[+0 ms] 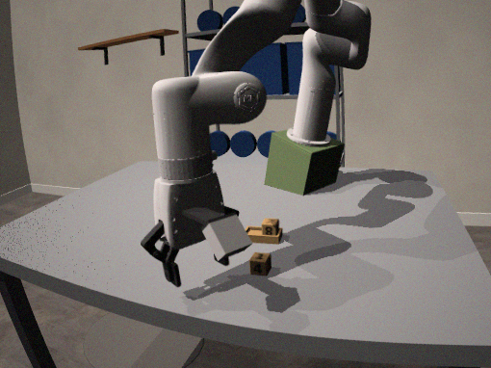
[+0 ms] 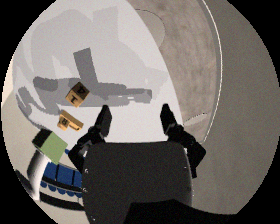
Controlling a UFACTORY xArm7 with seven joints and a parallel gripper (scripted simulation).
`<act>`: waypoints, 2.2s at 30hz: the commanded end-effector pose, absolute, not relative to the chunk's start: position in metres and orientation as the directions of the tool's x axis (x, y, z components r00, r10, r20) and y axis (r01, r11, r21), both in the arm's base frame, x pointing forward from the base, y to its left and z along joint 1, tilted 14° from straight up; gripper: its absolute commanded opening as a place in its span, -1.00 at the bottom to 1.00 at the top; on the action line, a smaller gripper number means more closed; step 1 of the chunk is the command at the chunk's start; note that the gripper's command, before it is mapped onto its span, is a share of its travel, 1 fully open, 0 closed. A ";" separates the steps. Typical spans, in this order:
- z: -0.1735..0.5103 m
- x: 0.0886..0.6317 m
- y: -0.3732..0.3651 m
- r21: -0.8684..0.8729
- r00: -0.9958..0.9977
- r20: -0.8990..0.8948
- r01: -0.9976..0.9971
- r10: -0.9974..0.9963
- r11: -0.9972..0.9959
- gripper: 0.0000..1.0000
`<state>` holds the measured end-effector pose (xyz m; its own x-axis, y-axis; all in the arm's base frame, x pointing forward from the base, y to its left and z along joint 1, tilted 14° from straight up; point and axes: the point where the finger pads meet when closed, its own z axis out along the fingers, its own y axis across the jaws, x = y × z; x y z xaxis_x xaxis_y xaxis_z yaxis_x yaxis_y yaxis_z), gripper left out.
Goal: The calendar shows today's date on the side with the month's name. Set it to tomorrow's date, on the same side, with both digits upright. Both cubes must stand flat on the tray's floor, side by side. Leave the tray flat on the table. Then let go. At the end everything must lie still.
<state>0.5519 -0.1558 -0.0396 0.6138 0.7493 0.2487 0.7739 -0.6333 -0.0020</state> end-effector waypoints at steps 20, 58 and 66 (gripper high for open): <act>0.007 0.546 -0.166 0.004 0.614 0.250 0.773 0.749 -0.635 1.00; 0.031 0.475 -0.081 0.128 0.147 0.214 0.976 0.966 -0.177 -0.05; 0.031 0.475 -0.081 0.128 0.147 0.214 0.976 0.966 -0.177 -0.05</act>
